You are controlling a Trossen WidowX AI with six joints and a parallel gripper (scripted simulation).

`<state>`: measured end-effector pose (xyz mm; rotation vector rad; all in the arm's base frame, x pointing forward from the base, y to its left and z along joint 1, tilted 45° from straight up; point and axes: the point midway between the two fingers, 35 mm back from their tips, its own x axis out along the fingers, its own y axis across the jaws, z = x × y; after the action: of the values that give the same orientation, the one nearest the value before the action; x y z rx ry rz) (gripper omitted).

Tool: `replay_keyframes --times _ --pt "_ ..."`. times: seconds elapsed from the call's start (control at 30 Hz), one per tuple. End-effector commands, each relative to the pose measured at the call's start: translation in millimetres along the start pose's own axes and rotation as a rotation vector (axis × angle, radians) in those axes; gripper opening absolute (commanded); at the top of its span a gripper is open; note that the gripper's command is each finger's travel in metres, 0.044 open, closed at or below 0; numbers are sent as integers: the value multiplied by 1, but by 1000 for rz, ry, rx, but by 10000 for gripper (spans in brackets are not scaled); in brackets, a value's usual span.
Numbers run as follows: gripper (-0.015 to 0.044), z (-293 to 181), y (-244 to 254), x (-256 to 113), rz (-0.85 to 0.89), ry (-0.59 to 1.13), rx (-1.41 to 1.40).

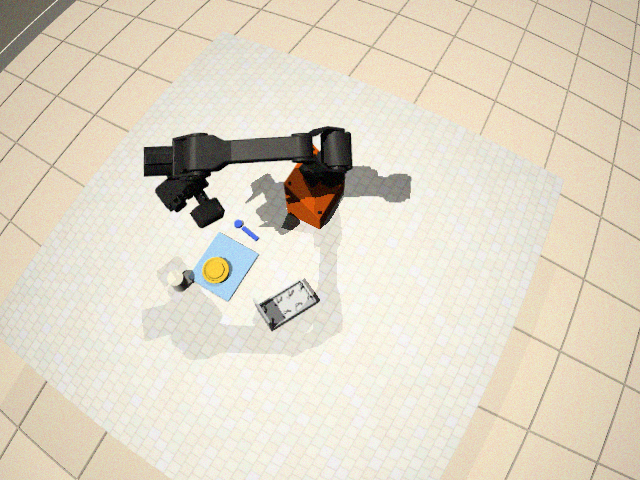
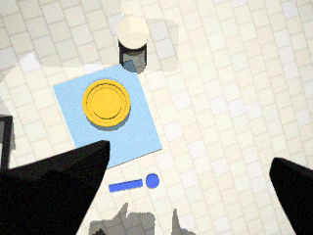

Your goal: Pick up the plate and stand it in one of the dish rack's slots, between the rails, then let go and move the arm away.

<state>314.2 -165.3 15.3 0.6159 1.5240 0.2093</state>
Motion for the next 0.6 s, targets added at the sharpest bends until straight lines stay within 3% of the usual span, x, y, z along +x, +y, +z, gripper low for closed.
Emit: replay_keyframes --times 0.0,0.33,0.57 --pt "400 8 20 20 66 65 -127" --pt "400 19 64 65 217 193 -391" --pt "400 19 68 71 227 200 -408"
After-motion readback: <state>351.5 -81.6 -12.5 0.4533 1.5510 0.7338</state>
